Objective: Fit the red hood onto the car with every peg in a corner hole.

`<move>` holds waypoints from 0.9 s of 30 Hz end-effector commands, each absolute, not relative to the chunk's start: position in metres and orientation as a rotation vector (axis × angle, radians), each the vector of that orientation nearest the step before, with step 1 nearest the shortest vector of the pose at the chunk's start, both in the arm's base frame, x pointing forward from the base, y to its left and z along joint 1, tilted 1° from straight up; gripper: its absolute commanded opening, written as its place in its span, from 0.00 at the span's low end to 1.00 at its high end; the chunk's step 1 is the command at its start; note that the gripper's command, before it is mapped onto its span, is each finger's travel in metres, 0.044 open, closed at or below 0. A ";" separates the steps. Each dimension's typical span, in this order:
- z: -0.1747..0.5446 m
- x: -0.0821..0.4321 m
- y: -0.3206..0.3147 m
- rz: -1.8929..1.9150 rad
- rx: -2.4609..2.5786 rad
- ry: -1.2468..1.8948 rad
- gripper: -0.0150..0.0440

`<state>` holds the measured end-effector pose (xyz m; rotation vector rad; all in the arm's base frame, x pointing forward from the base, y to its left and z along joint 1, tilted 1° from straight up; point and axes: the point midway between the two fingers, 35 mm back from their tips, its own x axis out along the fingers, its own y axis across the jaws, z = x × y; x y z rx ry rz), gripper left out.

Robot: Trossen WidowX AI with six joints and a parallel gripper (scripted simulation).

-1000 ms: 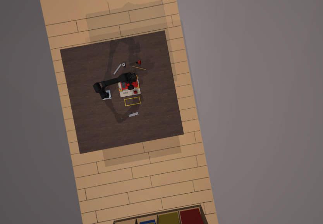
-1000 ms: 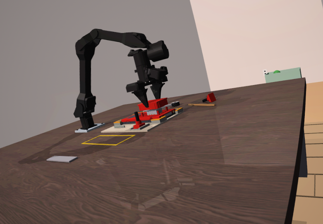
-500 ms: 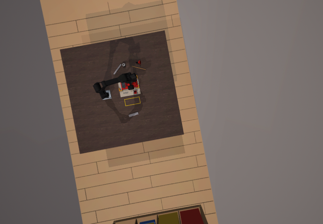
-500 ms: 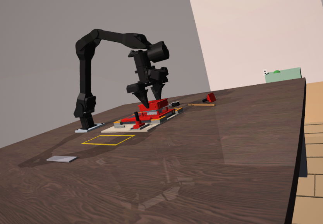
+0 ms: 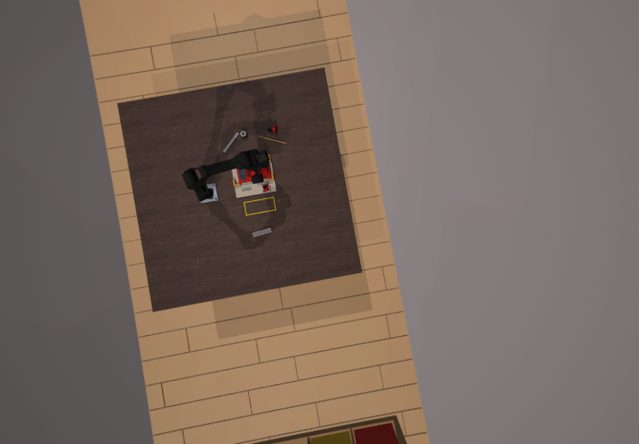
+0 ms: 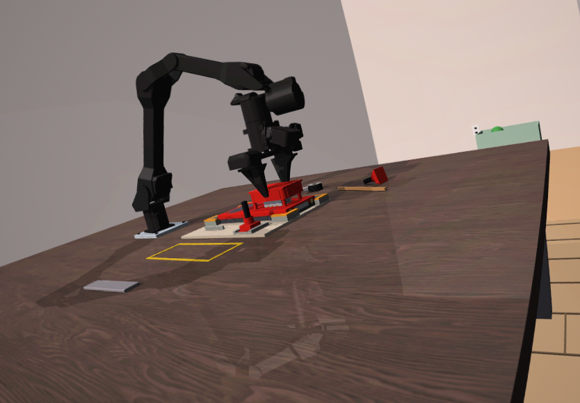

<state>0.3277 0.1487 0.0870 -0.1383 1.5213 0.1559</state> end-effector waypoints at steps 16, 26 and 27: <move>0.081 0.327 0.148 0.157 -0.145 1.527 0.25; 0.084 0.327 0.148 0.157 -0.144 1.526 0.25; 0.085 0.327 0.148 0.157 -0.144 1.526 0.25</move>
